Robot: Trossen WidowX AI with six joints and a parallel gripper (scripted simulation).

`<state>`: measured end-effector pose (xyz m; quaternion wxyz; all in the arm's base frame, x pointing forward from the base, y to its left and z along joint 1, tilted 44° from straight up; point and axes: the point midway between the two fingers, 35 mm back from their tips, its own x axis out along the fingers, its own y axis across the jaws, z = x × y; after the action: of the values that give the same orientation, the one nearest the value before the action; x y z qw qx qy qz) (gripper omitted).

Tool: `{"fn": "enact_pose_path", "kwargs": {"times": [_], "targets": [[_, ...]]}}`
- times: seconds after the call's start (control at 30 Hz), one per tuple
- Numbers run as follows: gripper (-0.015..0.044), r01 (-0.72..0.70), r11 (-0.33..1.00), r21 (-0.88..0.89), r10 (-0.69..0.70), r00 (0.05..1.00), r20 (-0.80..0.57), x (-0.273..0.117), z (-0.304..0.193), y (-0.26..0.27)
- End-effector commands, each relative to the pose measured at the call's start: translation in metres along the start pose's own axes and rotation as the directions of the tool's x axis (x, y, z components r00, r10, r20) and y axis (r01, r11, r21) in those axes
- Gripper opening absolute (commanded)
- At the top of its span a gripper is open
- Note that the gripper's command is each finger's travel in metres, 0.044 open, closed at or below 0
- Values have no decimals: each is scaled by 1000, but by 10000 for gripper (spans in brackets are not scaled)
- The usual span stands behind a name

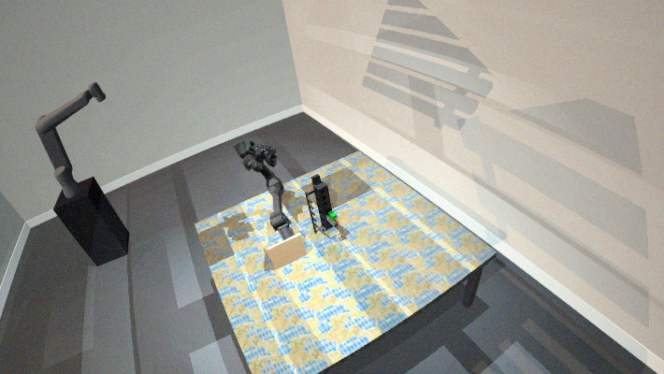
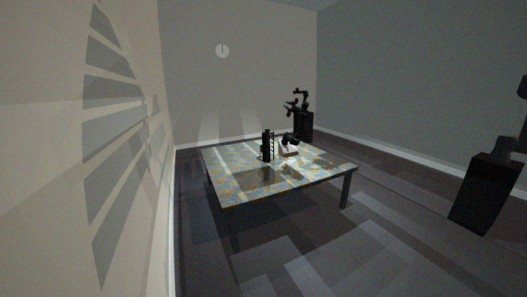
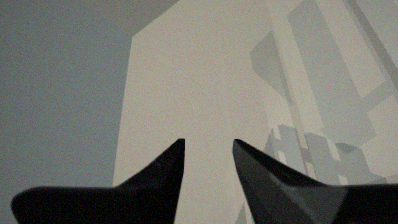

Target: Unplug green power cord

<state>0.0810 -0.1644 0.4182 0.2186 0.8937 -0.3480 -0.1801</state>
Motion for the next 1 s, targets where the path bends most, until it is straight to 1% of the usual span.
{"fn": "enact_pose_path", "kwargs": {"times": [0.0, 0.17, 0.27, 0.33, 0.4, 0.53, 0.67, 0.83, 0.97], "targets": [[160, 171, 985, -33, -171, 985, 13, 37, 30, 0], [160, 350, 931, -103, -349, 937, 28, 79, 54, -16], [160, 486, 861, -151, -485, 873, 45, 109, 71, -38], [160, 544, 812, -213, -543, 837, 66, 130, 81, -53], [160, 630, 735, -251, -632, 771, 84, 148, 92, -77], [160, 774, 539, -331, -787, 603, 128, 174, 112, -133], [160, 856, 296, -424, -897, 402, 185, 187, 131, -198], [160, 855, -22, -518, -953, 139, 269, 182, 154, -275], [160, 779, -295, -554, -931, -105, 349, 161, 178, -337]]}}
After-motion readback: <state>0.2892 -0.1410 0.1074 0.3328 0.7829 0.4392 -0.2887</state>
